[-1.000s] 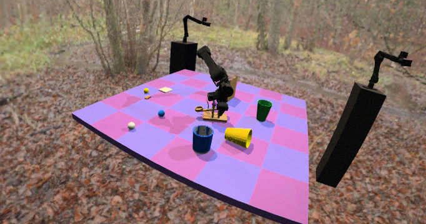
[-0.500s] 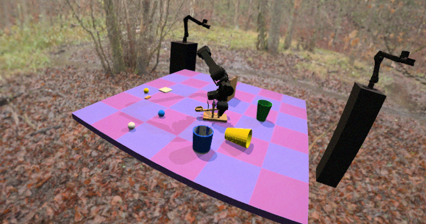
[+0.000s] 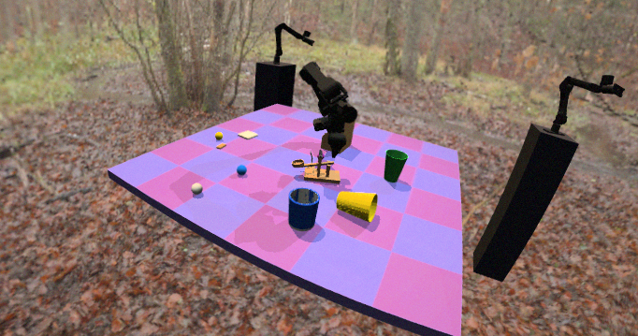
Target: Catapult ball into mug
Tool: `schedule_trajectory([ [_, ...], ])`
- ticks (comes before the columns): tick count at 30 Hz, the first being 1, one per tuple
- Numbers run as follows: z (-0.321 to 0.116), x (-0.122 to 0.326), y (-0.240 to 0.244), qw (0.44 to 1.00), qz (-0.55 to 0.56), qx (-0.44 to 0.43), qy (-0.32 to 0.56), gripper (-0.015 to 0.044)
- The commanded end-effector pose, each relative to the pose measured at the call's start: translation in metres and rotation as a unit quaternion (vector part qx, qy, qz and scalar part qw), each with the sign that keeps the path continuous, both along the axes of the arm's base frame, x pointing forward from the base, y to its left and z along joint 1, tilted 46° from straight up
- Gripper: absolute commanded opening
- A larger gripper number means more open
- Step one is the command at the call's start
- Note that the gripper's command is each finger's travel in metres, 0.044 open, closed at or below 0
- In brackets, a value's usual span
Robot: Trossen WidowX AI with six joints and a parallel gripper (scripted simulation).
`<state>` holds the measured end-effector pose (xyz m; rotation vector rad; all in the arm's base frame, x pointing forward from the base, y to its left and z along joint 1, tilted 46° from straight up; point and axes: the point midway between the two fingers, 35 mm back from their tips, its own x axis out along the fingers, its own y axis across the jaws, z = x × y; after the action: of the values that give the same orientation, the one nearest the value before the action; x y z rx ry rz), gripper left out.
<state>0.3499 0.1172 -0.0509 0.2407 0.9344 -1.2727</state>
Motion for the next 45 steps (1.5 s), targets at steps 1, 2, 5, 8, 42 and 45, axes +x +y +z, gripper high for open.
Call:
schedule_trajectory([
  [1,-0.0003,-0.0008,0.0012,0.999,0.037,-0.001,0.034,0.0440],
  [2,-0.0002,-0.0008,0.0013,0.998,0.049,-0.001,0.046,0.0440],
  [5,0.0002,-0.0009,0.0016,0.993,0.086,-0.001,0.082,0.0440],
  [8,0.0006,-0.0010,0.0019,0.985,0.123,-0.001,0.119,0.0440],
  [42,0.0045,-0.0021,0.0052,0.724,0.491,-0.002,0.485,0.0440],
  [45,0.0049,-0.0022,0.0055,0.687,0.517,-0.003,0.511,0.0440],
])
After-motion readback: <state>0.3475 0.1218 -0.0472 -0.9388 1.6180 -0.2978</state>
